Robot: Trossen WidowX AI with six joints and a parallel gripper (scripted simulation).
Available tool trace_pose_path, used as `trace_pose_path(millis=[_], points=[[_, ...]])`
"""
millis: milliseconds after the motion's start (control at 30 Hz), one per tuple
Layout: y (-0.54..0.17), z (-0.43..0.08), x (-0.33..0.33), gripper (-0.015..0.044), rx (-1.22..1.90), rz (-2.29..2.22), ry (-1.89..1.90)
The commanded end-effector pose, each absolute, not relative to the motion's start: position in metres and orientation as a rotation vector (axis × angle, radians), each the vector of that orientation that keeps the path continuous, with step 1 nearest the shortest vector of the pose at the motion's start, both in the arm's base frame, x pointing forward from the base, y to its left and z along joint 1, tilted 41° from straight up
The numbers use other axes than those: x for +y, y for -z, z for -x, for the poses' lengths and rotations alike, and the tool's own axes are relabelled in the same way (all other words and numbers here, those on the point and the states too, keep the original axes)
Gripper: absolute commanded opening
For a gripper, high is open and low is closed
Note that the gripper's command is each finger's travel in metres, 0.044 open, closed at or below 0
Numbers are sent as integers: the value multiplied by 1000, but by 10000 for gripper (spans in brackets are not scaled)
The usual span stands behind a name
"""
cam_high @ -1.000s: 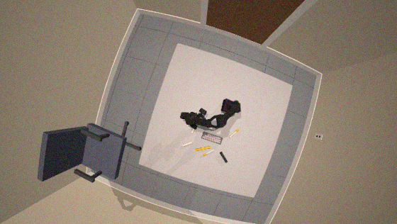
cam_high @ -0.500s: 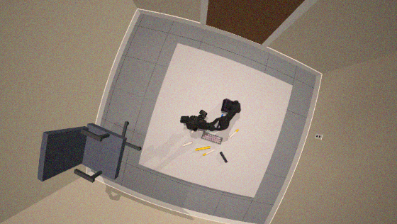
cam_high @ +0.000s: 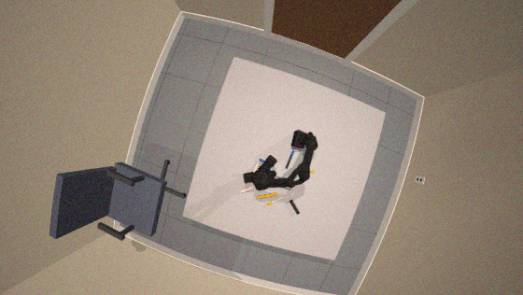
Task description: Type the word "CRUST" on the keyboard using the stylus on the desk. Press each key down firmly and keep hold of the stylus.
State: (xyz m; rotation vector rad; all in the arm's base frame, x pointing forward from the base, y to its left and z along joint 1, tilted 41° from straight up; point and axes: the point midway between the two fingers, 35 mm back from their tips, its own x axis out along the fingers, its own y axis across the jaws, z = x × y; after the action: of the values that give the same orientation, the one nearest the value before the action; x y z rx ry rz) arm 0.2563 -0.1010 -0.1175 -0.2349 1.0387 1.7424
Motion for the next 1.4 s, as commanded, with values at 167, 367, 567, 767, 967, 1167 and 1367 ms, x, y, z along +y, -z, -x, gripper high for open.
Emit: trace_pose_path(millis=[167,367,567,767,967,1167,1367], points=[[94,-283,-88,0,1353,396,-1729],[78,-301,-77,0,1535,522,-1662],[60,-319,-64,0,1689,666,-1551],[39,-336,-47,0,1804,820,-1401],[16,-353,-27,0,1872,974,-1219],[6,-360,-18,0,1887,1033,-1137],[12,-359,-12,0,1887,1033,-1137]])
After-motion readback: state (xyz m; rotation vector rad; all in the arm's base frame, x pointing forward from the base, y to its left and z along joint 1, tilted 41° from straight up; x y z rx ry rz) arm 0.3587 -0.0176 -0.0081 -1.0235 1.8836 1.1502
